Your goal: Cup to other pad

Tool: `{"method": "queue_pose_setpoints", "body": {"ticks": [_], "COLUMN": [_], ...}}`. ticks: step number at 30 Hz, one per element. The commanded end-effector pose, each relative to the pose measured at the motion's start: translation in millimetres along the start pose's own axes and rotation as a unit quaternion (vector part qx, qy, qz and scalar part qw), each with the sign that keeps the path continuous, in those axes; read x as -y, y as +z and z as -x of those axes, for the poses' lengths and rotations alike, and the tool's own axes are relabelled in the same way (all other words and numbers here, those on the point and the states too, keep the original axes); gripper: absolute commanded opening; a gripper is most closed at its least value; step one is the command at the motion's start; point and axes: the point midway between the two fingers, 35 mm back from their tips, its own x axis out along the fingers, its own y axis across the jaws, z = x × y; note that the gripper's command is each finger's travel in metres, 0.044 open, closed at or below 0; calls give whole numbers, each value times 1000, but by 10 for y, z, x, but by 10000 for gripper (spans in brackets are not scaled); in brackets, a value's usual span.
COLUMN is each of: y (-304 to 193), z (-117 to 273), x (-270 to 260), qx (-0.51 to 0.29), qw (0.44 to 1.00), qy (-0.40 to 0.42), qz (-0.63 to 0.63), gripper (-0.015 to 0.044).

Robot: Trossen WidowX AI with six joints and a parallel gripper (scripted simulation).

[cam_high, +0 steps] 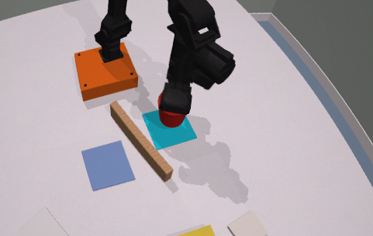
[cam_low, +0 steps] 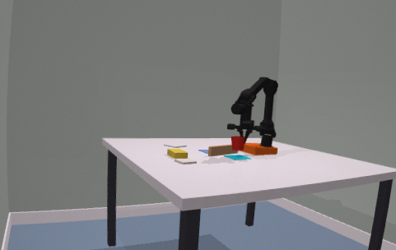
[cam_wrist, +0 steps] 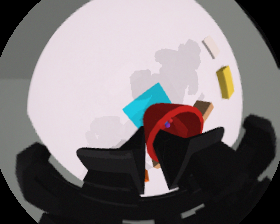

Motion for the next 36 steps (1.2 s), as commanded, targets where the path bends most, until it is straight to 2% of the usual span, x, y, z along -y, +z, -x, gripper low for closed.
{"method": "queue_pose_setpoints", "body": {"ticks": [1, 22, 36], "y": [-10, -19, -9], "z": [-68, -344, -321], "x": [-19, -47, -30], "qx": [-2, -2, -1], "qw": [1000, 1000, 1000], "qy": [5, 5, 1], "qz": [-2, -2, 0], "gripper": [0, 0, 0]}}
